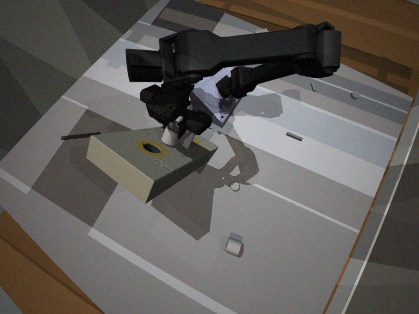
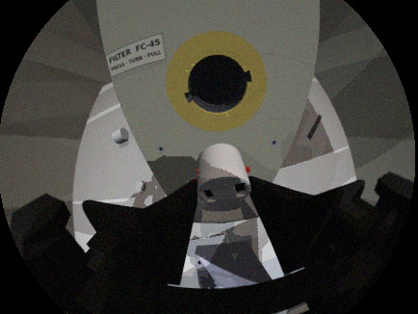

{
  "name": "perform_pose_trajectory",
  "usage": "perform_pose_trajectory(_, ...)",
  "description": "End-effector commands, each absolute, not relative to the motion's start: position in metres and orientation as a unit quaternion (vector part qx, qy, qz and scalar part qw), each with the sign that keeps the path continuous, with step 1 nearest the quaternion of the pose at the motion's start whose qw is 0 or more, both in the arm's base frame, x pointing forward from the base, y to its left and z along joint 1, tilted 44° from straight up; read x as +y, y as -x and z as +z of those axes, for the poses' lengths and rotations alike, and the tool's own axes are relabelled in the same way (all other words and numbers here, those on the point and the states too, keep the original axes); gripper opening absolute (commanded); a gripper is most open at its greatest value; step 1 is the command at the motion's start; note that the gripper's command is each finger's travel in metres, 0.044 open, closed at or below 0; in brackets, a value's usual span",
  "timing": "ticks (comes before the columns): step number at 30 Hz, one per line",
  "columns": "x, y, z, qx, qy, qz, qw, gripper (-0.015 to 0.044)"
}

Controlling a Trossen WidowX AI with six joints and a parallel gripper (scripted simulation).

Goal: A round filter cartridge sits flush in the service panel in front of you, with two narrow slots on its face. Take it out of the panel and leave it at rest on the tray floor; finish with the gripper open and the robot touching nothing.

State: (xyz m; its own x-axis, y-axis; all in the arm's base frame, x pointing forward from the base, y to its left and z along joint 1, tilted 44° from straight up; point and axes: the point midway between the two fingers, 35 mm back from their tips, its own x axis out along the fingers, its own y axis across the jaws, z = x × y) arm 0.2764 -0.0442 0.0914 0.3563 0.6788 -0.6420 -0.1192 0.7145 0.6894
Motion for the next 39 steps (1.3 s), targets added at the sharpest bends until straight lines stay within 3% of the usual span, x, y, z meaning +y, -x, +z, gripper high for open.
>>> perform_pose_trajectory(1, -0.059, -0.275, 0.101, 0.504, -0.274, 0.253, 0.779, 0.0)
perform_pose_trajectory(15, -0.104, -0.253, 0.145, 0.504, -0.276, 0.254, 0.778, 0.0)
perform_pose_trajectory(34, -0.151, -0.266, 0.083, 0.507, -0.279, 0.253, 0.775, 0.0)
perform_pose_trajectory(39, -0.175, -0.254, 0.063, 0.548, -0.313, 0.18, 0.755, 0.0)
